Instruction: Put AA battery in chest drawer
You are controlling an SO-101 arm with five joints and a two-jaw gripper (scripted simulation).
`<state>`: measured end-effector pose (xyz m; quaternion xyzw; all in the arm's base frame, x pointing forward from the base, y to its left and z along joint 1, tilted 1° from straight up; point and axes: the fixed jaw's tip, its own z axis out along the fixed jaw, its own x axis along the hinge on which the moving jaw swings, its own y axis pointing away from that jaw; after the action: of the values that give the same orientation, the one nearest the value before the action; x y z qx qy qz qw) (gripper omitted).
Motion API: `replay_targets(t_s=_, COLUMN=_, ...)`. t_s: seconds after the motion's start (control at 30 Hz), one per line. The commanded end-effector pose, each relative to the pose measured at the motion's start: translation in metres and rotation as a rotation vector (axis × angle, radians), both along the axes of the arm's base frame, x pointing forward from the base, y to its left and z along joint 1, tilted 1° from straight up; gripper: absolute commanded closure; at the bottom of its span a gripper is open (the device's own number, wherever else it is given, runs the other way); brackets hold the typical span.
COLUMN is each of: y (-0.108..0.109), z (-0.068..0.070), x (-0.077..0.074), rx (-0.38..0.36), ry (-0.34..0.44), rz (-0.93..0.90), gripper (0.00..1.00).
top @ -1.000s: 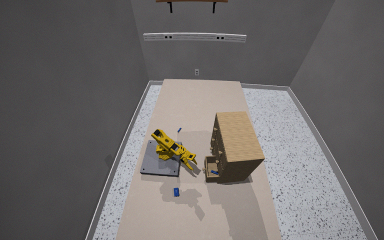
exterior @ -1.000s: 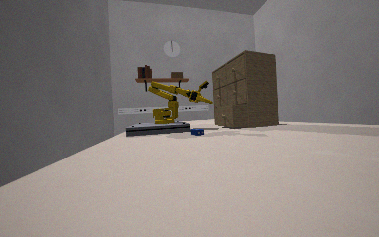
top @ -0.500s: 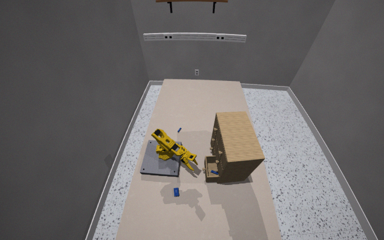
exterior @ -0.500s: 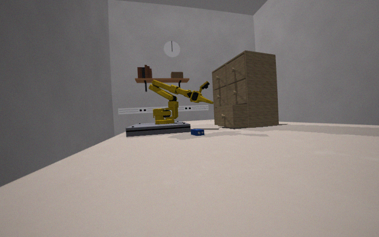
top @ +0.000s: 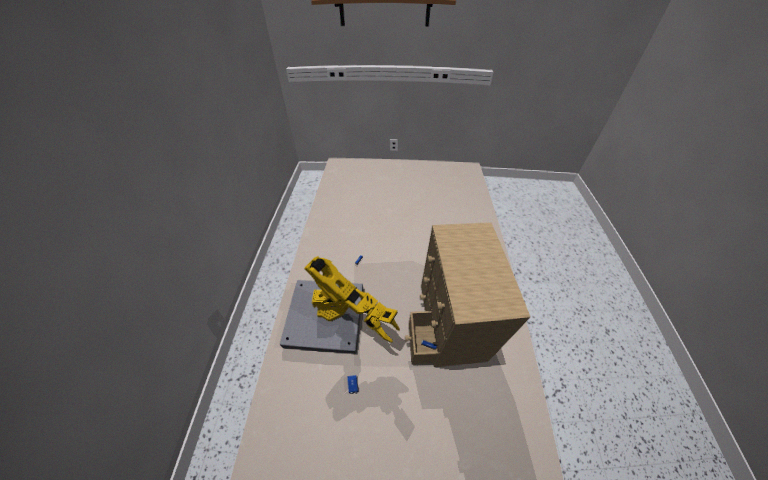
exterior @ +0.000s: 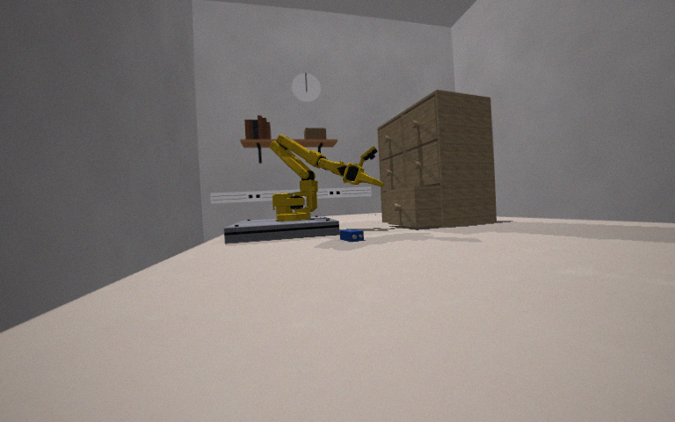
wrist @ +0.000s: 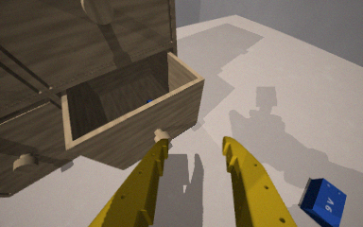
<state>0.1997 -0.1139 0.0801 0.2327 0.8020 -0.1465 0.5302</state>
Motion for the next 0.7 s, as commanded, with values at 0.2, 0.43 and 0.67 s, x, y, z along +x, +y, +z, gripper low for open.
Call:
replay_targets(t_s=0.2, y=-0.001, z=0.002, x=0.006, rx=-0.015, ry=-0.019, rz=0.011, gripper=0.79)
replay_targets(t_s=0.43, y=-0.001, z=-0.009, x=0.02, rx=-0.023, ry=-0.029, rz=0.042, gripper=0.79)
replay_targets(t_s=0.67, y=-0.001, z=-0.009, x=0.02, rx=-0.023, ry=-0.029, rz=0.042, gripper=0.79)
